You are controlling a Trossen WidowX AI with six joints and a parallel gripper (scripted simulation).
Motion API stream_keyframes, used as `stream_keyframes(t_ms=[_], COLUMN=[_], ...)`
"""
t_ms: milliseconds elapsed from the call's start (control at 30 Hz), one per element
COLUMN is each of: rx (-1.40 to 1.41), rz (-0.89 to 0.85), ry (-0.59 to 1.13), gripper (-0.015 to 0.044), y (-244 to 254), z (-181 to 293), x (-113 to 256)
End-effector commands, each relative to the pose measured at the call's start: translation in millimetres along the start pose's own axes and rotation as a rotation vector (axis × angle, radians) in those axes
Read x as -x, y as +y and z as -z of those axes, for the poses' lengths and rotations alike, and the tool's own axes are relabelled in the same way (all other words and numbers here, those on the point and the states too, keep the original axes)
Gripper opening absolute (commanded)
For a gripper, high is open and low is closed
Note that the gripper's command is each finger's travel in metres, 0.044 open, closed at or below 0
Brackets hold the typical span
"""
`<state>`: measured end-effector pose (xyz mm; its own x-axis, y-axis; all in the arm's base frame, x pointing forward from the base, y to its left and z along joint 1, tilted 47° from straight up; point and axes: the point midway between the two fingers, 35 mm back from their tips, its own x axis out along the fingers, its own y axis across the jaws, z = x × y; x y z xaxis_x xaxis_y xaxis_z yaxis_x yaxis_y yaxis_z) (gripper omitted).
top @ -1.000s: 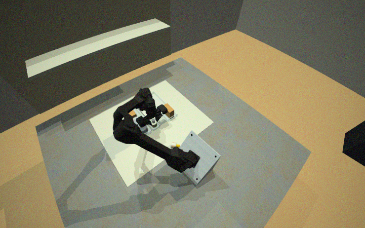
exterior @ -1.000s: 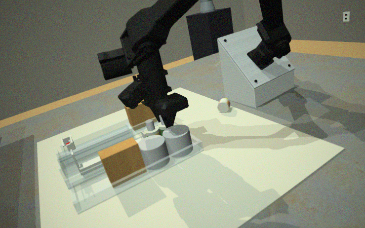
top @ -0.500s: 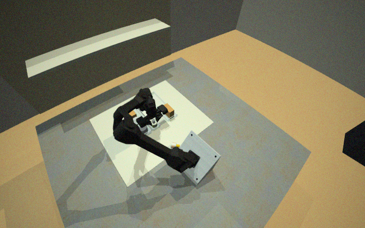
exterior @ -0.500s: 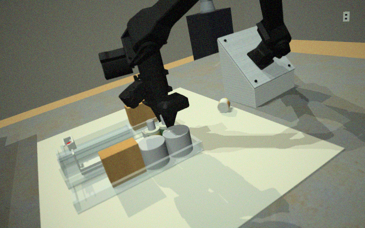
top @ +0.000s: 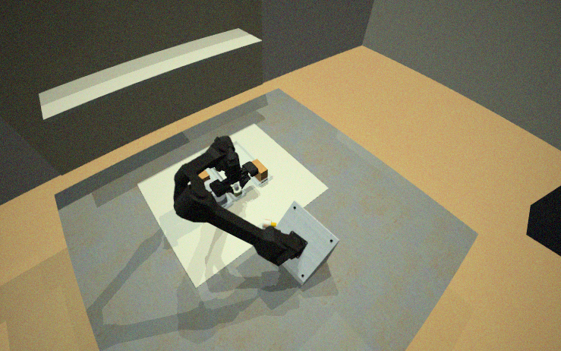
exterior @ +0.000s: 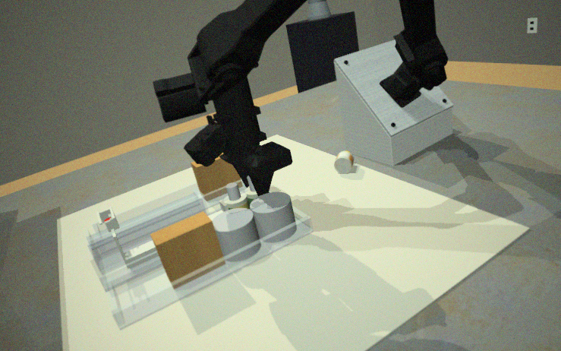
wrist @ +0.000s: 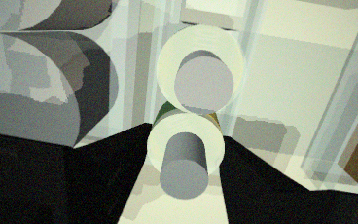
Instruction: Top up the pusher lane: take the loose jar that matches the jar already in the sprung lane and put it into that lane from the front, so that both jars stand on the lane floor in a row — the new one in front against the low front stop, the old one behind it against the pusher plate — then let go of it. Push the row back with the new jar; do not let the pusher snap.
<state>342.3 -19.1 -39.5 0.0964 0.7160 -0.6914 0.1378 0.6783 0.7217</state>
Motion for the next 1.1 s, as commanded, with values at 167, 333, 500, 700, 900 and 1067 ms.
stream_keyframes(t_ms=[167,333,500,700,900,1067], rx=[0.008,0.008,0.008,0.008,0.008,0.008], rz=[-0.001,-0.001,-0.001,-0.001,-0.001,-0.001], ry=[-0.010,-0.010,-0.010,-0.010,-0.010,-0.010], gripper=[0.0000,0.0000,0.0000,0.0053,0.0210,0.0281], y=[0.4,-0.1,-0.1,-0.3,-0.3,-0.3], z=[-0.3,2.6,2.6,2.6,2.6,2.6], x=[0.4,-0.1,-0.1,-0.4,-0.4,-0.4])
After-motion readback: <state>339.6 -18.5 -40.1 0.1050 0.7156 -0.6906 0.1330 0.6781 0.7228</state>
